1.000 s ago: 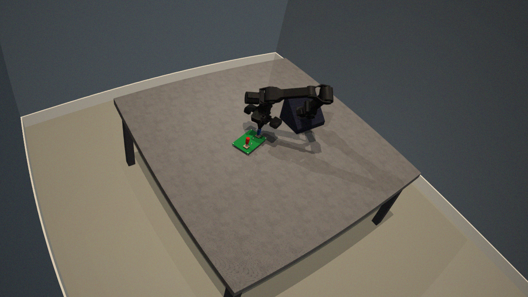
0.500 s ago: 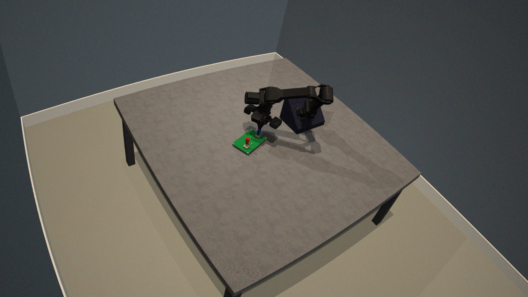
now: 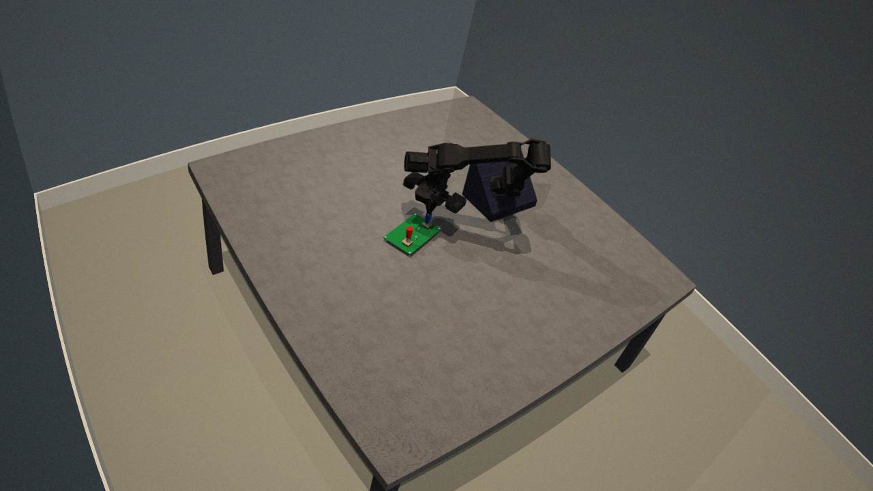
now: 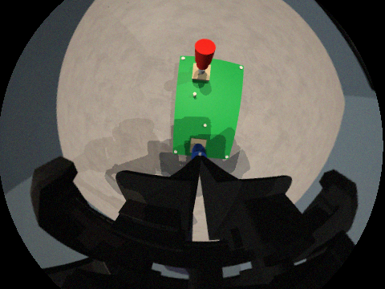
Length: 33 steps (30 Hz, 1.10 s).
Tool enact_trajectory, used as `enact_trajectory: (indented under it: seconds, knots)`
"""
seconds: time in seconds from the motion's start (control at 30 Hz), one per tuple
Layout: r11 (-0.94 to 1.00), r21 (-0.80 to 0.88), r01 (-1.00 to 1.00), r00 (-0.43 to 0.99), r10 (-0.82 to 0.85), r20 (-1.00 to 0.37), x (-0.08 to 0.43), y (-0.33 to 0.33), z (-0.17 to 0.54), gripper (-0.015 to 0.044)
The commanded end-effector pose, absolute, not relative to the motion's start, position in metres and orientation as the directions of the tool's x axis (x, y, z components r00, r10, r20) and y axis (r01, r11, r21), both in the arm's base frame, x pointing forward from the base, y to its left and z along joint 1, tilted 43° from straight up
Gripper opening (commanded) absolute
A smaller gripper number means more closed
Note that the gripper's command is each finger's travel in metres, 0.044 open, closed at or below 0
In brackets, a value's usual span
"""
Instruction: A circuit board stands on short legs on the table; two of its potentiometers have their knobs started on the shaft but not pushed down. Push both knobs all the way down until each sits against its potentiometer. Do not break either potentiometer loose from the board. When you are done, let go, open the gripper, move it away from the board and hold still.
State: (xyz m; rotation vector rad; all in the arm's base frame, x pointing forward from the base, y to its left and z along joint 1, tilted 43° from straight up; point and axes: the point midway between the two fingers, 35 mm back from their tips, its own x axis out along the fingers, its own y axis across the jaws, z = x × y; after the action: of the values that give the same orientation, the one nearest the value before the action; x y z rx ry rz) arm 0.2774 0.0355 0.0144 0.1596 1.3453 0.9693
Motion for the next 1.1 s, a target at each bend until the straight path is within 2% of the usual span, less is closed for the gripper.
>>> enact_trajectory:
  seconds: [0.0,0.33,0.6,0.87,1.07]
  knots:
    - [0.612,0.613,-0.5,-0.089,0.668,-0.739,0.279,0.035,0.016,0.0]
    - [0.612,0.613,-0.5,-0.089,0.668,-0.739,0.28,0.025,0.028,0.0]
    - [0.61,0.619,-0.495,-0.092,0.672,-0.735,0.279,0.029,0.024,0.021]
    - [0.708,0.62,-0.34,-0.04,0.647,-0.761,0.292,0.017,0.033,0.0]
    - [0.749,0.648,-0.139,-0.043,0.649,-0.76,0.299,0.018,0.037,0.0]
